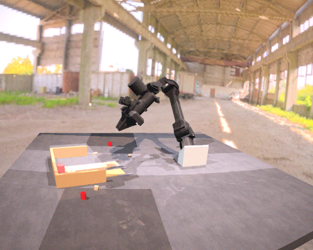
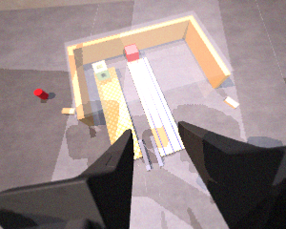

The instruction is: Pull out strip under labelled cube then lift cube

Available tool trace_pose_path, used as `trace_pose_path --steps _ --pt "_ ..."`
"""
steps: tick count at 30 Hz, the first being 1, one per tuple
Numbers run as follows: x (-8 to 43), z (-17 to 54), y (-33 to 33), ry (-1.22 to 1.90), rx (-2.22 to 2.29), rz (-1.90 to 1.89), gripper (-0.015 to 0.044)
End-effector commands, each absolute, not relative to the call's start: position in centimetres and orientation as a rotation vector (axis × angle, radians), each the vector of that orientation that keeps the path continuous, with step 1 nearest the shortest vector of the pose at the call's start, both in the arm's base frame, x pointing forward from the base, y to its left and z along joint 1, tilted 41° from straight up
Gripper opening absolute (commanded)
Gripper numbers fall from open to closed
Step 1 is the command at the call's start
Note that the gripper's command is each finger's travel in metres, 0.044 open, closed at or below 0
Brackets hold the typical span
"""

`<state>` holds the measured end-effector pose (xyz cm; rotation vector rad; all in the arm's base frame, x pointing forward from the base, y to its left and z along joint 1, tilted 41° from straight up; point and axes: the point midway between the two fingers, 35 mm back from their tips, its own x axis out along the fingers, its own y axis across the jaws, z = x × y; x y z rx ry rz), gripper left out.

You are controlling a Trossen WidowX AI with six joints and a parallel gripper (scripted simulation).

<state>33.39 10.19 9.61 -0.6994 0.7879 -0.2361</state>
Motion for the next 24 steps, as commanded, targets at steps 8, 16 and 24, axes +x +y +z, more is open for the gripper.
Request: trace_pose_path --steps 8,16,24 --pt "36.9 2.8 9.2 1.3 -0.733 -0.311 0.0" --pt "36.2 -0.2 7.6 1.562 -0.733 -0.381 0.0" --pt "36.4 -0.5 7.7 1.562 -0.733 -0.381 0.0"
